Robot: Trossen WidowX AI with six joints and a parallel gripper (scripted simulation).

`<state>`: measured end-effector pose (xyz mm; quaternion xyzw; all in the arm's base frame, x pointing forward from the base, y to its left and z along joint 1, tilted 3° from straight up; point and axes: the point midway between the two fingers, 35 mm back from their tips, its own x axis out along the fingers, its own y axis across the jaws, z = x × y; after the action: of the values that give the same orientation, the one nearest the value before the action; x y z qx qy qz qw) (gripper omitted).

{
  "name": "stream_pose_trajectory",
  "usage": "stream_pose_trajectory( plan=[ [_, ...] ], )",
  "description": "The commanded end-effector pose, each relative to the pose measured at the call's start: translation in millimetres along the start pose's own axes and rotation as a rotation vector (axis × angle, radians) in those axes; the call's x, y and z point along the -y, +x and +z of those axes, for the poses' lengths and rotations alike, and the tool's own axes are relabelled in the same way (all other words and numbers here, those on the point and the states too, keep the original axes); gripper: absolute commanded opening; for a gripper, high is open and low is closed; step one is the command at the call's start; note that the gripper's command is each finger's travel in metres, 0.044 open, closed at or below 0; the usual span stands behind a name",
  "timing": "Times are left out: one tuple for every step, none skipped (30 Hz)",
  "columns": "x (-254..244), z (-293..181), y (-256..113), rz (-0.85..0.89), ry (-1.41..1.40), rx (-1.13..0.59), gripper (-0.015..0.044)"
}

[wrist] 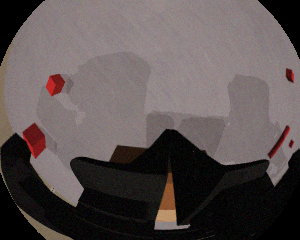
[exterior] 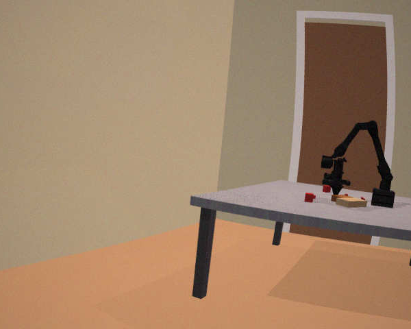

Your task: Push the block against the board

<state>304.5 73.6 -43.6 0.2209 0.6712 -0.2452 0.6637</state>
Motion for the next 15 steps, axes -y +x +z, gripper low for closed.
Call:
stream_pose_trajectory(
  plan=[
    [-2,2,5,0.013,0.008,0.012,0.0000],
    [-2,2,5,0.013,0.008,0.012,0.0000],
    [-2,1,5,0.013,0.008,0.012,0.0000],
    [-3,0,5,0.013,0.008,0.012,0.0000],
    [-3,-2,5,0.013,0.008,0.012,0.0000],
    [-3,-3,5,0.013,0.008,0.012,0.0000],
    [-3,-5,5,0.013,0.008,0.012,0.0000],
    [-3,-7,5,0.013,0.008,0.012,0.0000],
    [-3,-8,5,0.013,0.008,0.011,0.0000],
    [-4,-10,5,0.013,0.008,0.011,0.0000],
    [-4,-12,5,0.013,0.008,0.011,0.0000],
    [-4,-14,5,0.013,0.008,0.011,0.0000],
    [-4,-15,5,0.013,0.008,0.011,0.0000],
    [-4,-17,5,0.013,0.008,0.011,0.0000],
    [-4,-19,5,0.013,0.008,0.011,0.0000]
  ],
)
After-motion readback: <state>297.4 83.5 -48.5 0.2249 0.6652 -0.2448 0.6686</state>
